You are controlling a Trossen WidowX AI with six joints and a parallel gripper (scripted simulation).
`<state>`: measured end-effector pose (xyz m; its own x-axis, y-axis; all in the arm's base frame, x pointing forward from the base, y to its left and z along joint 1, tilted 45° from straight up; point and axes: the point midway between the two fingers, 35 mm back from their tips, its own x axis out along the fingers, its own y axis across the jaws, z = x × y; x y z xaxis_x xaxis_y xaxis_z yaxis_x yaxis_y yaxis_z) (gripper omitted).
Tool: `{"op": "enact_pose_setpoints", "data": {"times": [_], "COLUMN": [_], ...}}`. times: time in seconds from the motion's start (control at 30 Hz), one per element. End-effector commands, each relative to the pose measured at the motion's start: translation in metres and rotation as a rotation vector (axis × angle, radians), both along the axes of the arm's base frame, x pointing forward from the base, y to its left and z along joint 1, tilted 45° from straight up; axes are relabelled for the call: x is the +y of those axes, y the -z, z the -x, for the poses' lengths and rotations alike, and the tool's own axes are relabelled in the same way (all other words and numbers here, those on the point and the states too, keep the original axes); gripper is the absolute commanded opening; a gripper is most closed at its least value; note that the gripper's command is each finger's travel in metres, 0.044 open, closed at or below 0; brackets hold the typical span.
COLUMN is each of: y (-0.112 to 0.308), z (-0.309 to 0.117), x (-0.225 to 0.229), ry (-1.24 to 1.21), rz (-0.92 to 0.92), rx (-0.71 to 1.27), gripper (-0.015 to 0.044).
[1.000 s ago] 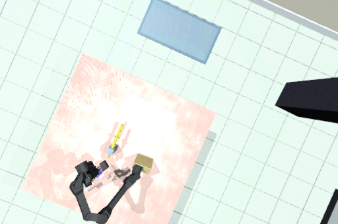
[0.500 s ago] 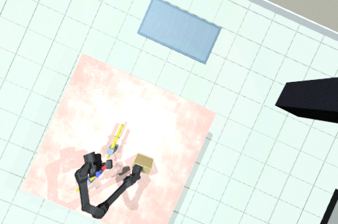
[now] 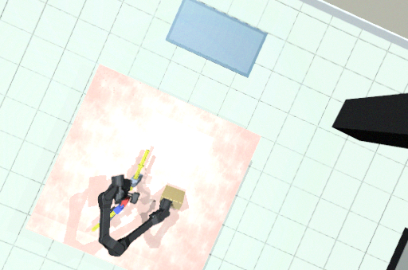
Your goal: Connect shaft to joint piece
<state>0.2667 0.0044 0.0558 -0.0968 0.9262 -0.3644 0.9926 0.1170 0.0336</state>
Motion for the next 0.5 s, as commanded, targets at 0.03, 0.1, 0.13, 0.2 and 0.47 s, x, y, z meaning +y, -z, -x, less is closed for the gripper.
{"op": "enact_pose_setpoints", "data": {"times": [0.03,0.1,0.13,0.2,0.47], "y": [0.005,0.005,0.005,0.005,0.021], "z": [0.001,0.001,0.001,0.001,-0.004], "x": [0.000,0.000,0.000,0.000,-0.016], "ry": [0.027,0.027,0.027,0.027,-0.043], "rz": [-0.013,-0.013,-0.013,-0.013,0.014], "rx": [0.053,0.053,0.053,0.053,-0.120], "gripper": [0.0440,0.0440,0.0440,0.0440,0.0440]}}
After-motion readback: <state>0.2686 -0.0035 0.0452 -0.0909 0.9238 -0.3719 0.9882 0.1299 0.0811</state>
